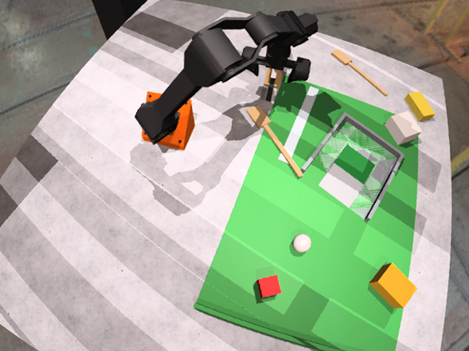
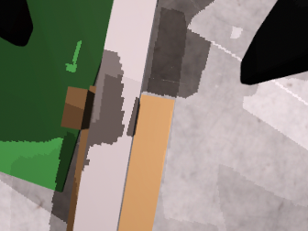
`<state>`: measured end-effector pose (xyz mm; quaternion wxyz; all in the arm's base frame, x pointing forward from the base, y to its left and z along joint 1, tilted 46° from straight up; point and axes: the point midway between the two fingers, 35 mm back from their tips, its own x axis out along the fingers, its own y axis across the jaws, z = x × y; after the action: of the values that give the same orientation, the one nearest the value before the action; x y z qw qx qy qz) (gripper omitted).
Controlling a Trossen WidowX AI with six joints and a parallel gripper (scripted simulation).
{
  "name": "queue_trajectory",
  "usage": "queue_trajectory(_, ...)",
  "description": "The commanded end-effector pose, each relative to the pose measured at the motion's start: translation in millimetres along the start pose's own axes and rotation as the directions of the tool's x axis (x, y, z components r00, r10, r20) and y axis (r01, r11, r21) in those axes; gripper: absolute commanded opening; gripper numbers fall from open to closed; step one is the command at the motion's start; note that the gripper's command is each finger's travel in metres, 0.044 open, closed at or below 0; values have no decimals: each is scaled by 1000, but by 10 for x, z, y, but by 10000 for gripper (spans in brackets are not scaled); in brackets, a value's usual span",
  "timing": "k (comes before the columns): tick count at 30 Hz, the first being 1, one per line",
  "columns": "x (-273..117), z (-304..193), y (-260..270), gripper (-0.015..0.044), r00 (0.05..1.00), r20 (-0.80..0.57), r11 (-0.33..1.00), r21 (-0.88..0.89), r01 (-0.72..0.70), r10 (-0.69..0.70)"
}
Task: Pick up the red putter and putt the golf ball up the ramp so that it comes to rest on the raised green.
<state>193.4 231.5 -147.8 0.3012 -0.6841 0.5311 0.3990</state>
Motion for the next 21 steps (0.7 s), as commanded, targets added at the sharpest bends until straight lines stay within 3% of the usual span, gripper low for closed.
queue_trajectory(1,39,-11,-8,440,1000,-2,1000,-4,6,-6)
queue_trajectory(13,211,-61,-9,440,1000,-2,1000,-4,6,-6)
queue_trajectory(21,180,-48,-7,230,1000,0,1000,1,1,-1)
